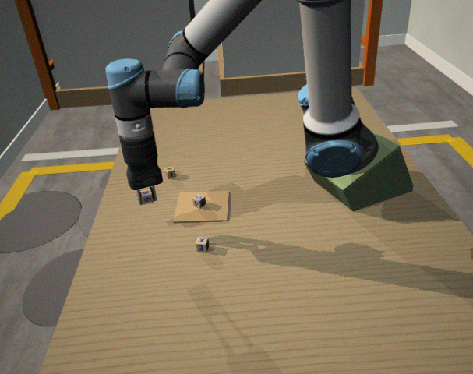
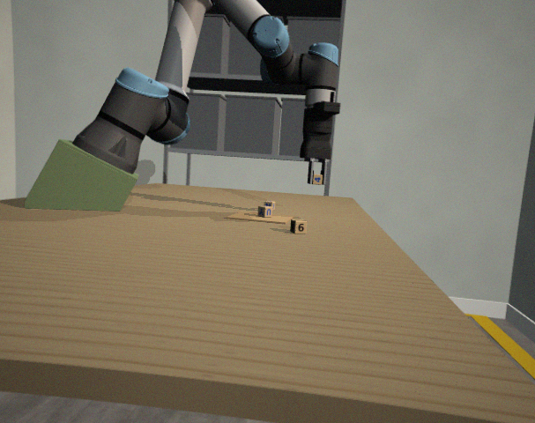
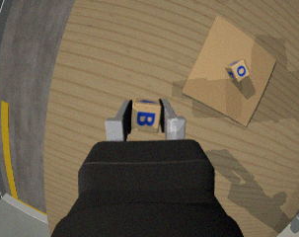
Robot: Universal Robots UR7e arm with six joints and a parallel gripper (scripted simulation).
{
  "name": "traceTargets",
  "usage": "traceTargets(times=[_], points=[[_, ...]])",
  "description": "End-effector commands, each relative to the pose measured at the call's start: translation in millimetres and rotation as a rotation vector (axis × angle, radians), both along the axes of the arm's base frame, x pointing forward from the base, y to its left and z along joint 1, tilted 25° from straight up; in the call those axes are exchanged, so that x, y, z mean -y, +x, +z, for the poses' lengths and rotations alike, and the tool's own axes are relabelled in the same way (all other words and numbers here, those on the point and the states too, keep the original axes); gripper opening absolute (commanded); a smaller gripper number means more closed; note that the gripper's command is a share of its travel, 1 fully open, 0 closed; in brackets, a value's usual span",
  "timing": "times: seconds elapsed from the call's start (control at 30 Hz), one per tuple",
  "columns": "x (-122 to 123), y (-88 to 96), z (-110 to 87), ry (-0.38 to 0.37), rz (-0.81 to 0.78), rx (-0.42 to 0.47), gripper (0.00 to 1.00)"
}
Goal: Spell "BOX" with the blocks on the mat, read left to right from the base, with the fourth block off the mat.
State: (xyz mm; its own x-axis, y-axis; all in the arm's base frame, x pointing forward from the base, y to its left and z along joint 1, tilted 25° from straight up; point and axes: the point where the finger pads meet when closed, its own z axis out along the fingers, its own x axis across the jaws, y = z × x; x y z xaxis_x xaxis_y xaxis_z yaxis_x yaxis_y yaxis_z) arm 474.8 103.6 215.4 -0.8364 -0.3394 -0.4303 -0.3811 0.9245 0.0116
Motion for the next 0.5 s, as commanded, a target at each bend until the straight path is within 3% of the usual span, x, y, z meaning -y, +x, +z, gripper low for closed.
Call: traceTargets(times=[0.0,0.47], points=[[1.9,-4.8,9.7,0.0,0.0,-0.001,0.49],[2.2,-5.5,11.3,0.0,0.0,-0.001,0.49]])
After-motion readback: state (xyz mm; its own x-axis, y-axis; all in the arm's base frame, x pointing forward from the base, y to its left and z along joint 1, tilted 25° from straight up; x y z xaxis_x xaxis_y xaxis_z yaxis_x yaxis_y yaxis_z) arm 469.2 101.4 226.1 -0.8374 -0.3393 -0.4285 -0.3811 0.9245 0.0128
